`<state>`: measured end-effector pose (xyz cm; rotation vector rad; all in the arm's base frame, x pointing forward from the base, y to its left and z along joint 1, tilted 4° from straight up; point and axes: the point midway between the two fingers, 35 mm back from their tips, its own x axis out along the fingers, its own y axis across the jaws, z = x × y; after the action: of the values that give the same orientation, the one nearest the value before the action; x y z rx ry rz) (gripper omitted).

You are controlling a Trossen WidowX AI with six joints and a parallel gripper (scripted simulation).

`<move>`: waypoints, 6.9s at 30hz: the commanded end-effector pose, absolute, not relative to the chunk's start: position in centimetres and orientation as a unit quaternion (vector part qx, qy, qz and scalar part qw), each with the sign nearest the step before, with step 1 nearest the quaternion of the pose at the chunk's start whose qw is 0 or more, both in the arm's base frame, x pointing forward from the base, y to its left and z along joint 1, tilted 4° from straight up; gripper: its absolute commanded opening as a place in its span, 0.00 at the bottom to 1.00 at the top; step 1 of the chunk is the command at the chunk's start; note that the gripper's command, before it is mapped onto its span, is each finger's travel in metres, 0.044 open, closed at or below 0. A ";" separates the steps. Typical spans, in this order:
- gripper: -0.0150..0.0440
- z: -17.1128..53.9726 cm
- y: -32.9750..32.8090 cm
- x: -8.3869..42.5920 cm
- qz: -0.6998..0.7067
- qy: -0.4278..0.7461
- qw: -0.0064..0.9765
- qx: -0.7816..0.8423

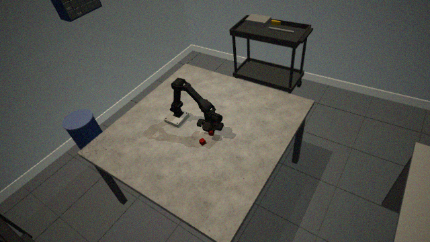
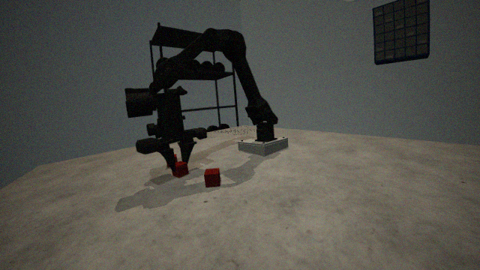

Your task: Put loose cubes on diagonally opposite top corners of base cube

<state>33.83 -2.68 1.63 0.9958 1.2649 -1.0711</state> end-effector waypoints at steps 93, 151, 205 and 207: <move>0.43 6.1 9.4 31.6 0.050 0.705 0.702 -0.088; 0.60 6.2 9.4 31.5 0.048 0.705 0.702 -0.089; 0.70 12.5 -12.4 33.0 0.394 0.586 0.556 -0.438; 0.70 10.8 -12.6 33.1 0.393 0.586 0.556 -0.439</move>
<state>33.22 -12.31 12.57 -1.0334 1.3786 0.9167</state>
